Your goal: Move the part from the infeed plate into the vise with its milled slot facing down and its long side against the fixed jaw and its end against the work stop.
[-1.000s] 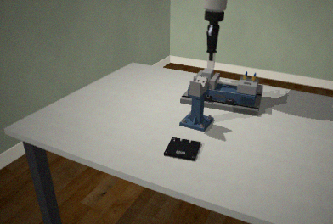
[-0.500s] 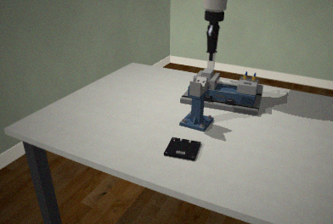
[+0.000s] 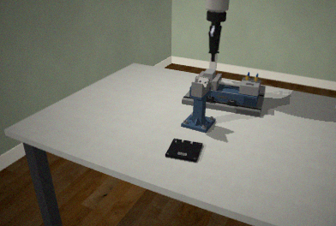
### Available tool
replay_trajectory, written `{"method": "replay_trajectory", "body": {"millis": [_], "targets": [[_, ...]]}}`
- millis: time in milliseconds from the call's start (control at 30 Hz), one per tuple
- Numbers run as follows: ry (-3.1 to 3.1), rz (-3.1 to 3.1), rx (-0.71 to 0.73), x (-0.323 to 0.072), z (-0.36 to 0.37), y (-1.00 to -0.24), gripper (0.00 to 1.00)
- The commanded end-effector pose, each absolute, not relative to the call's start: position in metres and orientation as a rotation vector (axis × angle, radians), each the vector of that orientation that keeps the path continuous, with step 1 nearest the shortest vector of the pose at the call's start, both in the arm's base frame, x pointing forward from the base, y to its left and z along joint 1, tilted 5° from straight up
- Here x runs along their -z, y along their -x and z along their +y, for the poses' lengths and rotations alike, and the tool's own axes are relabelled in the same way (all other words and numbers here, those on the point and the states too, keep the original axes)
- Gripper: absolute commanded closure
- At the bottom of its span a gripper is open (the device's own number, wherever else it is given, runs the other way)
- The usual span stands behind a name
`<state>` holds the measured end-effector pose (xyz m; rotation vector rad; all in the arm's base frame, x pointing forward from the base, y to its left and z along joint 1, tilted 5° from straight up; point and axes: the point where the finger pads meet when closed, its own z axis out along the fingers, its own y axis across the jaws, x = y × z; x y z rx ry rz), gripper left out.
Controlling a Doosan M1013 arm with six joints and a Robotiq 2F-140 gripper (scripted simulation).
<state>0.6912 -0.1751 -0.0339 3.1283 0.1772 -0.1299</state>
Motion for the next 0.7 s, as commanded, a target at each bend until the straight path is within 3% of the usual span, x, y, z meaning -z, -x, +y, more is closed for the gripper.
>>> {"method": "replay_trajectory", "body": {"millis": [0, 667], "targets": [[-3.127, 0.189, 0.133, 0.0365, -0.1739, -0.6901, 1.00], [-3.127, 0.189, 0.133, 0.0365, -0.1698, -0.6896, 1.00]]}}
